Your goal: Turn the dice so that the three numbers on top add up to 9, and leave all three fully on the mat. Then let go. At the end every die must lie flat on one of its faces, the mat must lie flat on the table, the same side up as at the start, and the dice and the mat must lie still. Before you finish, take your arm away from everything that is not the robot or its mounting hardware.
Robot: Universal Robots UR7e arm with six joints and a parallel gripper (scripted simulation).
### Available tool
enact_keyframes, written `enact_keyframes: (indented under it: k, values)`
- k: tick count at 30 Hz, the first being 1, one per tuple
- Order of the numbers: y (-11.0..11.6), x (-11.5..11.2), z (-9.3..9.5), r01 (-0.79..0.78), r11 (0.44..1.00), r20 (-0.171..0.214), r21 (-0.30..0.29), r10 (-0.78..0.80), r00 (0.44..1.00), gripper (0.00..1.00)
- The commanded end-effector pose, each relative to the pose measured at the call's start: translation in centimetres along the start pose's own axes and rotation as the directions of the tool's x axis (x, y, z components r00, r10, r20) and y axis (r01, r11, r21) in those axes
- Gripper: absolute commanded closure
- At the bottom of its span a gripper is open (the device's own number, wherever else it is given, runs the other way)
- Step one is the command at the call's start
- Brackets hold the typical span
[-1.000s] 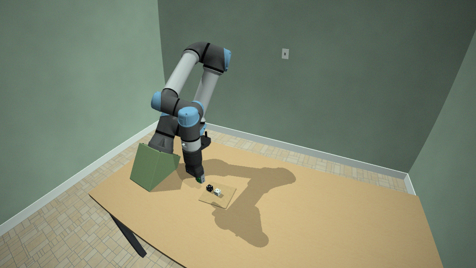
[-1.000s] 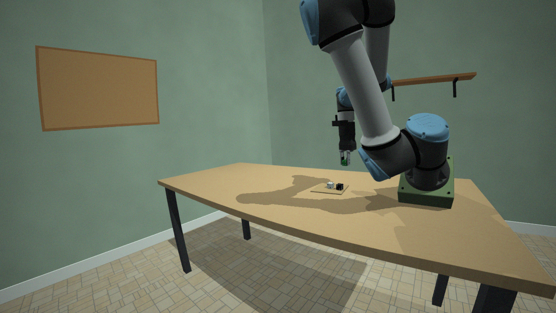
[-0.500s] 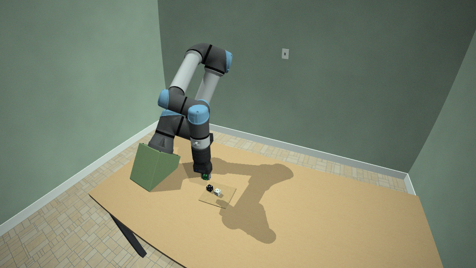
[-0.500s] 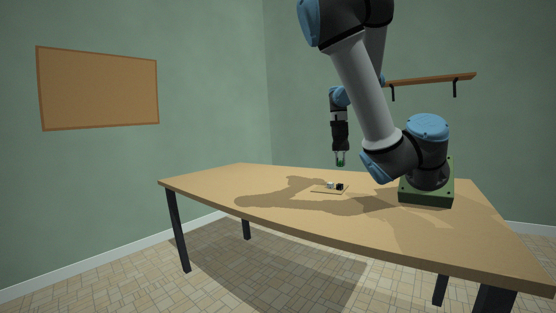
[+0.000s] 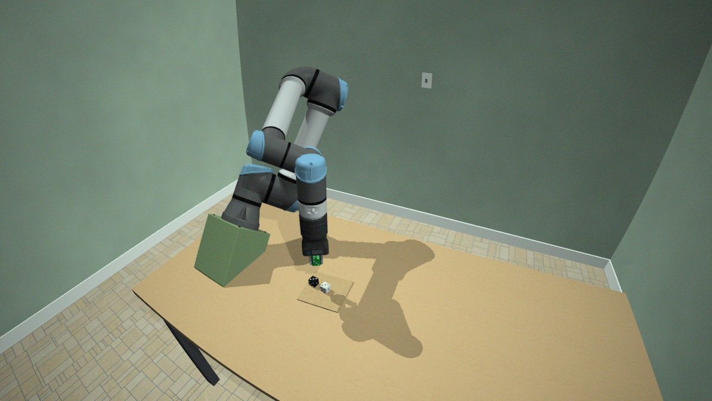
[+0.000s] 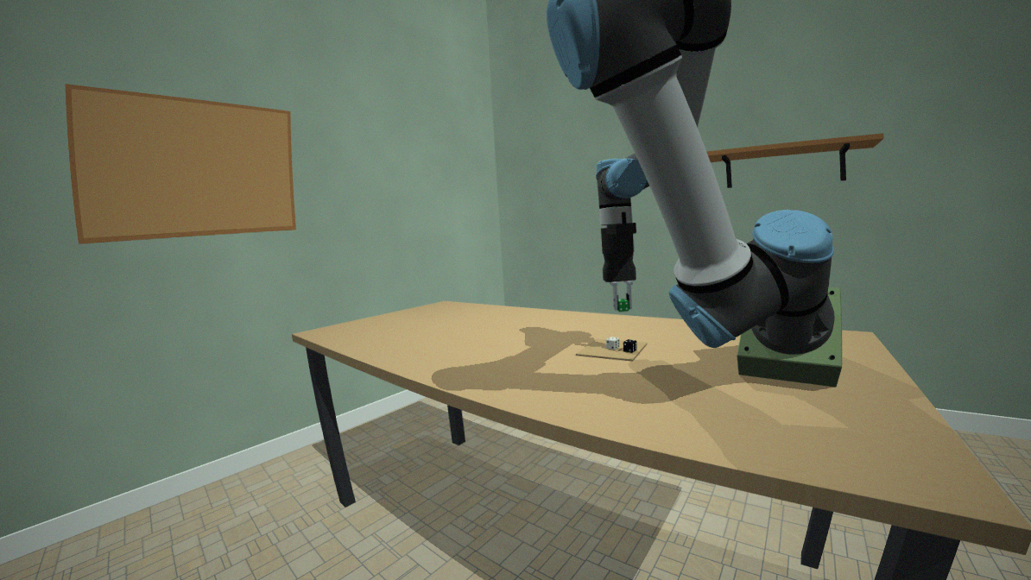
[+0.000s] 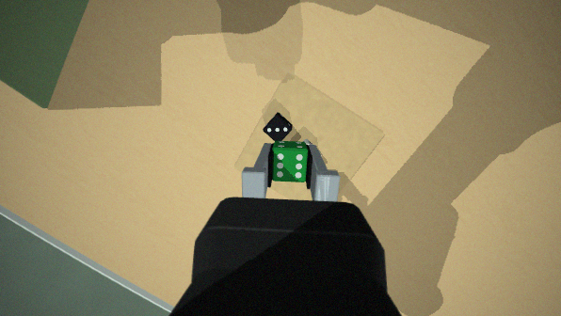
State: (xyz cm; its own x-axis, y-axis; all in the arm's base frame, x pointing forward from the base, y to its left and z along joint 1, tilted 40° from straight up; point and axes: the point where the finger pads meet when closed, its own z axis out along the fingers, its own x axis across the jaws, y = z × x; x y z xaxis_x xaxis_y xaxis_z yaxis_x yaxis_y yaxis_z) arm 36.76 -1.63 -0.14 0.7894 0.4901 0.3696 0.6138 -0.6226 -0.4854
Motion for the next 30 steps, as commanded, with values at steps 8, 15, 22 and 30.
enact_keyframes:
  k: [8,15,22,30]
  values:
    - [-1.4,2.3,0.0,0.356,0.935,-0.006,0.001,-0.356,0.935,0.51]
    - [-1.9,3.0,0.1,0.458,0.889,-0.007,0.000,-0.458,0.889,0.51]
    - [-2.9,4.6,0.2,0.659,0.752,-0.011,-0.001,-0.659,0.752,0.51]
    - [-3.8,6.0,0.3,0.797,0.604,-0.015,-0.003,-0.797,0.604,0.51]
